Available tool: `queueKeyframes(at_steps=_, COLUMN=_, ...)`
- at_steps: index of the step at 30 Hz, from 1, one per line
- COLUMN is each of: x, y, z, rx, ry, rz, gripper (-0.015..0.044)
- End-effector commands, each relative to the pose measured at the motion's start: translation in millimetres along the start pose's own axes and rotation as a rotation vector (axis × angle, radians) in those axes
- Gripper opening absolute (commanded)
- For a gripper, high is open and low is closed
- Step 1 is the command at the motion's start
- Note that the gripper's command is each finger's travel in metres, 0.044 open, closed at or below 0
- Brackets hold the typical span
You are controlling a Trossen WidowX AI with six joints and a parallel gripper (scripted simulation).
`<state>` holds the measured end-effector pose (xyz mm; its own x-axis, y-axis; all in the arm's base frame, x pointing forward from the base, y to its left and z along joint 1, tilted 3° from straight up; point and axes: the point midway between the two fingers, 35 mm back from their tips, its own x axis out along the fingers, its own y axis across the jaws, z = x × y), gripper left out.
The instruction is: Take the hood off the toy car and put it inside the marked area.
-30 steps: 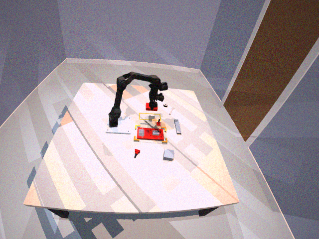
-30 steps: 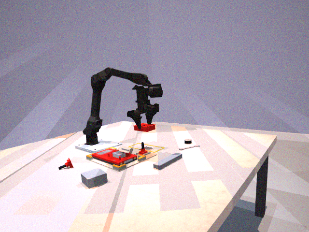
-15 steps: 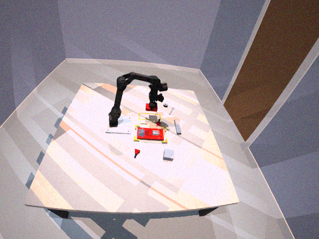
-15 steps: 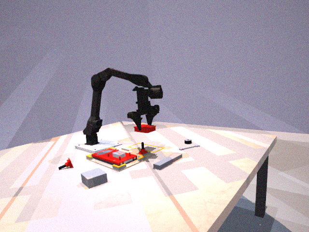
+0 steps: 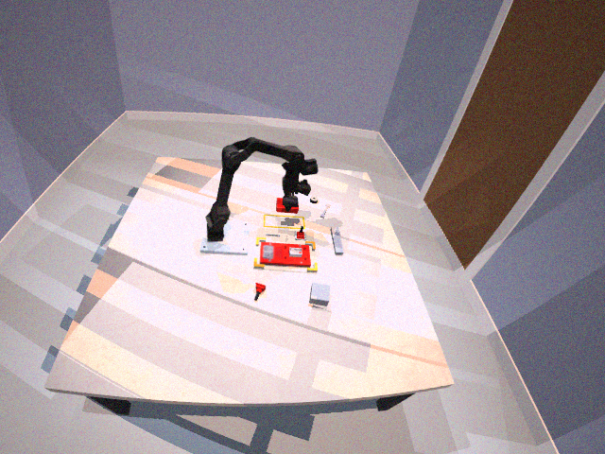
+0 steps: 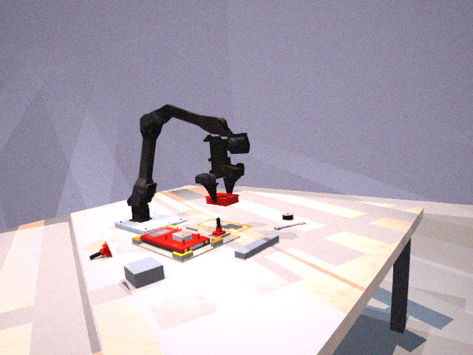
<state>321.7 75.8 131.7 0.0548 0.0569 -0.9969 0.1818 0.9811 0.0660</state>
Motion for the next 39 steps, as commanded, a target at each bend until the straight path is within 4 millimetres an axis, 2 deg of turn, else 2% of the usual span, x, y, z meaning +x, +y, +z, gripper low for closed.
queueKeyframes(at_steps=1, x=5, y=-1, z=-1, rx=0.005, ry=0.003, rz=-0.005, gripper=0.0)
queueKeyframes(at_steps=39, x=27, y=-1, z=0, rx=0.005, ry=0.003, rz=-0.005, gripper=0.0)
